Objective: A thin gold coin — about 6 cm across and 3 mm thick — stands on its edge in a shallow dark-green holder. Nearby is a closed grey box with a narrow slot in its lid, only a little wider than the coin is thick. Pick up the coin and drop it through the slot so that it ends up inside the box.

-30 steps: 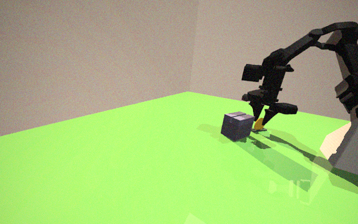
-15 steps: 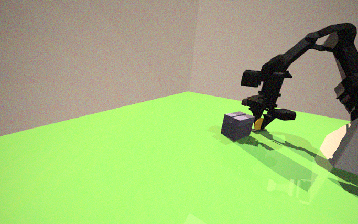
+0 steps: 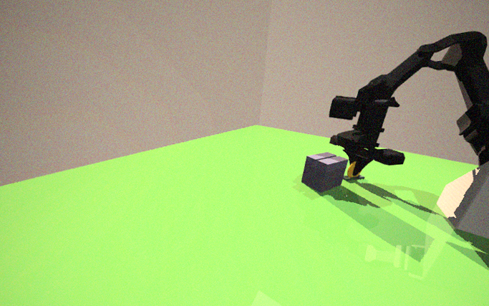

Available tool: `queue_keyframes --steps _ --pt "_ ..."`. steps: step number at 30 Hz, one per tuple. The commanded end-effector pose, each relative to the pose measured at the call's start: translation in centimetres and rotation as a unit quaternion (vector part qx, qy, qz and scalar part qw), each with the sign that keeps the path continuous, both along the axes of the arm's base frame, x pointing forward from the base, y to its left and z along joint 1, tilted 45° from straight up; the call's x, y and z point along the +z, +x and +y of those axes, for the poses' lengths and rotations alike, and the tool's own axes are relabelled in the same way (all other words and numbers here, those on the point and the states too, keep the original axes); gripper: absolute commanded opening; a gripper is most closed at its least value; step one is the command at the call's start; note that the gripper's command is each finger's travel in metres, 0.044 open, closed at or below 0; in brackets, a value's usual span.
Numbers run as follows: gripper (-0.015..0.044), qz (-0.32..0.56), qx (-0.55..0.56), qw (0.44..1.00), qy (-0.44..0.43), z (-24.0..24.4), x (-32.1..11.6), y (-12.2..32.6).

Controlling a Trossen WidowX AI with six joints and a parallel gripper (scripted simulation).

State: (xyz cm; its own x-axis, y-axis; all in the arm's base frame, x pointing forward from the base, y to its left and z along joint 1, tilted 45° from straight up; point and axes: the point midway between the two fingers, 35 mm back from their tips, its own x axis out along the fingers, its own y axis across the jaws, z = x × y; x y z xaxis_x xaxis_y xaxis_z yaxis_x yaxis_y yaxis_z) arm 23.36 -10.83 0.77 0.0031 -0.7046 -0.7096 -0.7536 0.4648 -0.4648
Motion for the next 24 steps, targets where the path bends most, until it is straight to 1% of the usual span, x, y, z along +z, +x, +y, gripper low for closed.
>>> queue_keyframes --steps 1,24 --pt "0.0 0.0 0.0 1.0 -0.001 0.2 0.2 0.0" --pt "0.0 0.0 0.0 1.0 0.005 4.0 3.6 0.5"
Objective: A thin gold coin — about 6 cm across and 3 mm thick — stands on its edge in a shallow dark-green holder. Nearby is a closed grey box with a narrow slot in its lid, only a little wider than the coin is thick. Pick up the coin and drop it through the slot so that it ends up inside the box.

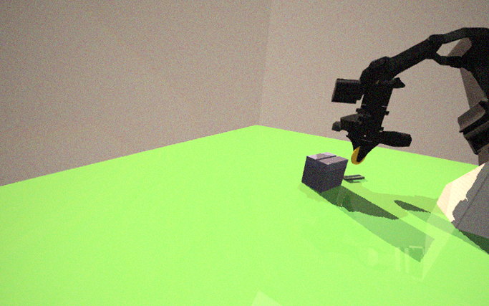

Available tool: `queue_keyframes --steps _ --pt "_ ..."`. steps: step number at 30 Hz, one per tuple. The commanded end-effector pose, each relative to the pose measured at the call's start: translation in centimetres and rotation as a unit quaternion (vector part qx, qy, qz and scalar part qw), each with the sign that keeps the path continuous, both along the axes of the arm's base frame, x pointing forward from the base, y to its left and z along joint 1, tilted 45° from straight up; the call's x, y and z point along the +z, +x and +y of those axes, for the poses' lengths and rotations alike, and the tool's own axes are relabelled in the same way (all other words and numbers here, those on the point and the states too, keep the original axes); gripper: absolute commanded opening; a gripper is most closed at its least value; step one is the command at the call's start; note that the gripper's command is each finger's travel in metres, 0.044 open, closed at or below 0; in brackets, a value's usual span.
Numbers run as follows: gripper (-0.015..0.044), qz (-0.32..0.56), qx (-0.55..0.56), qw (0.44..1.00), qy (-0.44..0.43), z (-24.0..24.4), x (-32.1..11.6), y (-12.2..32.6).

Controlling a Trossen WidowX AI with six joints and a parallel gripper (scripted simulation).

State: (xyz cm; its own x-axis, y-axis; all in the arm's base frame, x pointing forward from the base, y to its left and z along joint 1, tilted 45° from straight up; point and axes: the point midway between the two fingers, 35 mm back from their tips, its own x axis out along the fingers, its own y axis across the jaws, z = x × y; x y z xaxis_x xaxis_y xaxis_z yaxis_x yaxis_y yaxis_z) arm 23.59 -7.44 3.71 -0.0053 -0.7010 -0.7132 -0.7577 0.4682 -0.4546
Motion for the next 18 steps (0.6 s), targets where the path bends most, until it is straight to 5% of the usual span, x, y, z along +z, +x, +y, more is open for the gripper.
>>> queue_keyframes --steps 1,18 --pt "0.0 -0.005 0.001 1.0 0.002 0.8 0.8 0.2" --pt "0.0 -0.004 0.002 1.0 -0.001 3.3 3.8 -0.2"
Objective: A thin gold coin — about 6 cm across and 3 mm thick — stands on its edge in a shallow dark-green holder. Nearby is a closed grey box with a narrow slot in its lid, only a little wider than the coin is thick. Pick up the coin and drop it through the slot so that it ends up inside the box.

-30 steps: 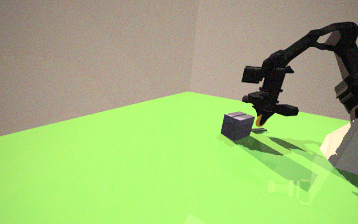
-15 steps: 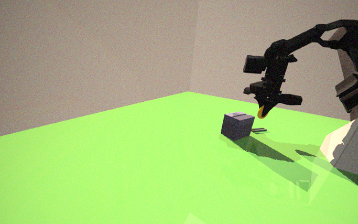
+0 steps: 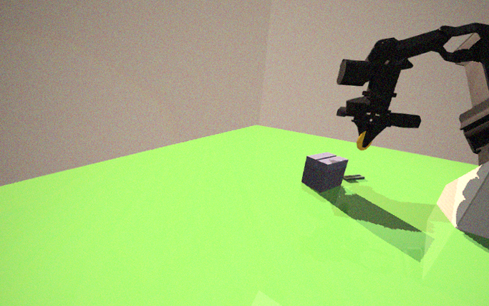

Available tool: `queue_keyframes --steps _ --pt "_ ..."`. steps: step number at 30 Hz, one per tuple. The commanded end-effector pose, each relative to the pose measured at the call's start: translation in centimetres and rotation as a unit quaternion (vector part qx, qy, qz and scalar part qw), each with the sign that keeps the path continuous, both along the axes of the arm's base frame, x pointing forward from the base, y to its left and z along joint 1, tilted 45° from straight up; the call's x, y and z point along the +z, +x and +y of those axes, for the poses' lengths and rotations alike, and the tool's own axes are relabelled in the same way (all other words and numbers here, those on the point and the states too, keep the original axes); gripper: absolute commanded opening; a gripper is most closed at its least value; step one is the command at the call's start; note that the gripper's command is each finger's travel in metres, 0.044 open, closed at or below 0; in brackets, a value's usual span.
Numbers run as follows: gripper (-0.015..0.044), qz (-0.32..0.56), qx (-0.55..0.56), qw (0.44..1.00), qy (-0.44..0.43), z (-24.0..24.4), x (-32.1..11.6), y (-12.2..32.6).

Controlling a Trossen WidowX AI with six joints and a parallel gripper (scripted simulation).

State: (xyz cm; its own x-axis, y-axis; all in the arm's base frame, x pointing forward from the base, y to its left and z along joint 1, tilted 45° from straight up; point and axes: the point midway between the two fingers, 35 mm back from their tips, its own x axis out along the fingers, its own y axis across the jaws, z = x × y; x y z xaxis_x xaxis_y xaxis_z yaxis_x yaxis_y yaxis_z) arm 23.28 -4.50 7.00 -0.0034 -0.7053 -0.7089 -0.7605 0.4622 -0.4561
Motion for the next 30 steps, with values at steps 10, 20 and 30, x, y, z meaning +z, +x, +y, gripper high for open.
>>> queue_keyframes --steps 10,20,30 --pt "0.0 0.079 0.084 0.993 0.002 0.3 0.7 1.0" --pt "0.0 0.079 0.085 0.993 0.003 1.0 0.1 1.9" --pt "0.0 0.074 0.084 0.994 0.005 2.5 -1.3 3.4"
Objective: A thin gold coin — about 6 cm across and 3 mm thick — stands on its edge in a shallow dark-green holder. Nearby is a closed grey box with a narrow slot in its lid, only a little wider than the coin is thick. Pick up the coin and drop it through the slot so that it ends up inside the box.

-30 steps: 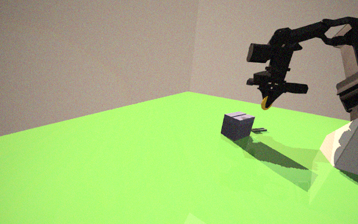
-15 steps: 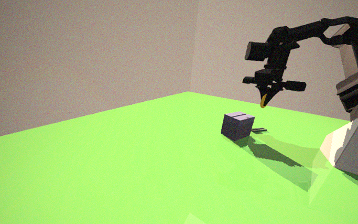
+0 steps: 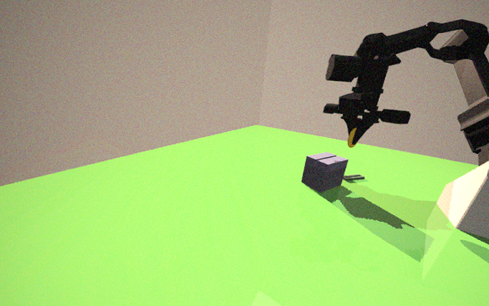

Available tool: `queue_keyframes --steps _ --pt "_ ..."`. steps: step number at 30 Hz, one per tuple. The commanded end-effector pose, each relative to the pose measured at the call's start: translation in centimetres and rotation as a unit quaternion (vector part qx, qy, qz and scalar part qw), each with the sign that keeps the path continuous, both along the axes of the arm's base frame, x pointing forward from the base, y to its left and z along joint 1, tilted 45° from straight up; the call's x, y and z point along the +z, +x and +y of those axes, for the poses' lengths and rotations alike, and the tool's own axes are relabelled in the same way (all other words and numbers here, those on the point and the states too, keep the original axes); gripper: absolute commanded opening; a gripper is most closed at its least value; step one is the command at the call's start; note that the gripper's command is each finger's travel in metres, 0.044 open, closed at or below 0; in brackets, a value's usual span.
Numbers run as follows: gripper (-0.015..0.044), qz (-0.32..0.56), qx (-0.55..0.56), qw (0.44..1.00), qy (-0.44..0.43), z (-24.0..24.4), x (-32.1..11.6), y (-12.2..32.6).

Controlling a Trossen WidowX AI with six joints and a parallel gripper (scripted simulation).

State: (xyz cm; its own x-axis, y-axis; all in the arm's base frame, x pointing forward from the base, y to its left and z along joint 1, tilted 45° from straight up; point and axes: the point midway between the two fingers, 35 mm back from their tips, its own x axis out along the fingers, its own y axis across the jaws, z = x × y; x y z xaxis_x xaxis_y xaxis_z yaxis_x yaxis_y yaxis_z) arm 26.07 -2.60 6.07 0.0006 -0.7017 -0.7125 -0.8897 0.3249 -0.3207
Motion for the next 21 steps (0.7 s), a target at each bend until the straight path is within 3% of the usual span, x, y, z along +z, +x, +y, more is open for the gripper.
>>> queue_keyframes --steps 1,21 --pt "0.0 -0.006 0.0 1.0 0.003 0.8 -0.5 0.7" --pt "0.0 -0.004 0.002 1.0 0.003 3.8 -3.3 3.5"
